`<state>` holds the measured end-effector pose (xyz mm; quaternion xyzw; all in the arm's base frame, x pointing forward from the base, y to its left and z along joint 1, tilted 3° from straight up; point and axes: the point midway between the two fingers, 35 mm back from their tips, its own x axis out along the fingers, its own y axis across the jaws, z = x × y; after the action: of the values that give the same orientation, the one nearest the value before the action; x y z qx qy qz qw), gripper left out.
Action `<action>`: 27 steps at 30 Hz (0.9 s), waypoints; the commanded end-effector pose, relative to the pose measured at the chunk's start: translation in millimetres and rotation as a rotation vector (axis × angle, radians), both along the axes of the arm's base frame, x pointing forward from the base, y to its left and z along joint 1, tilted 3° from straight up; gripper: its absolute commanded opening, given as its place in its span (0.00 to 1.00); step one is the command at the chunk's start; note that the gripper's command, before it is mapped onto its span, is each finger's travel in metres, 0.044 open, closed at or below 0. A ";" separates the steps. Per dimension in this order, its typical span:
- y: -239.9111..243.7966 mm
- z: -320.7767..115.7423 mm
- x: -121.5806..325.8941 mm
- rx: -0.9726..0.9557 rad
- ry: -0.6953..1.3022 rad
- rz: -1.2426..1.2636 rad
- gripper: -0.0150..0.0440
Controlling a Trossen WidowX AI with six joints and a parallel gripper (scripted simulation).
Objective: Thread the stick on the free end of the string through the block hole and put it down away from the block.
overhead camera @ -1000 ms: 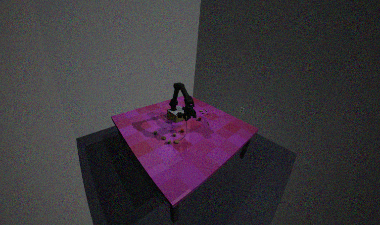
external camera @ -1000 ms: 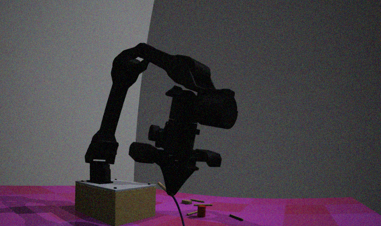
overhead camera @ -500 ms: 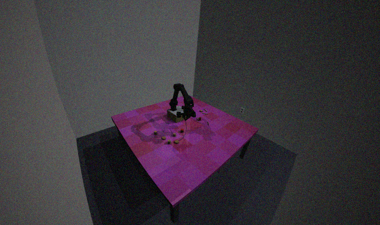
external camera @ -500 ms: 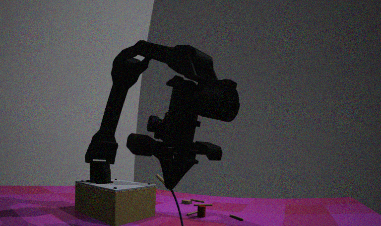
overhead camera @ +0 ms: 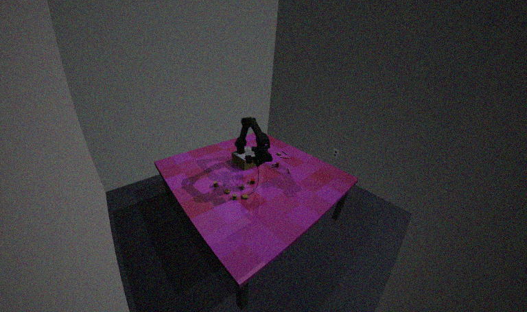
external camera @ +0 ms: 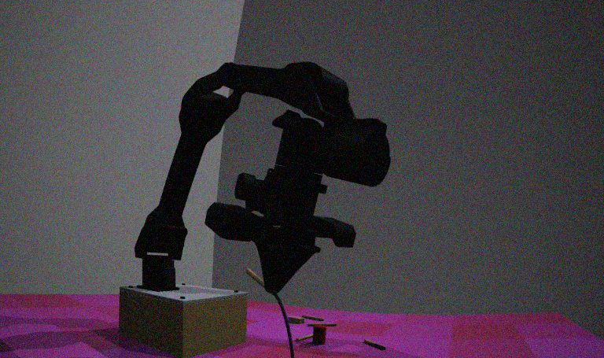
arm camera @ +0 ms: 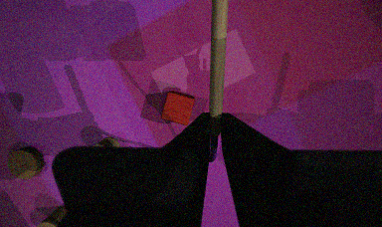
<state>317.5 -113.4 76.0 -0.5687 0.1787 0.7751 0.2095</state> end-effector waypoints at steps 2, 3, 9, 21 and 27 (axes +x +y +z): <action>4.9 -2.5 9.6 0.004 0.014 0.143 0.25; 5.8 -2.5 11.6 0.005 0.016 0.172 0.25; 8.1 -2.6 16.5 0.007 0.020 0.245 0.25; 8.7 -2.9 17.4 -0.091 0.051 -0.068 0.25; 8.8 -2.9 18.3 -0.153 0.069 -0.265 0.25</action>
<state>335.8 -104.3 74.0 -0.5420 0.2773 0.7579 0.2345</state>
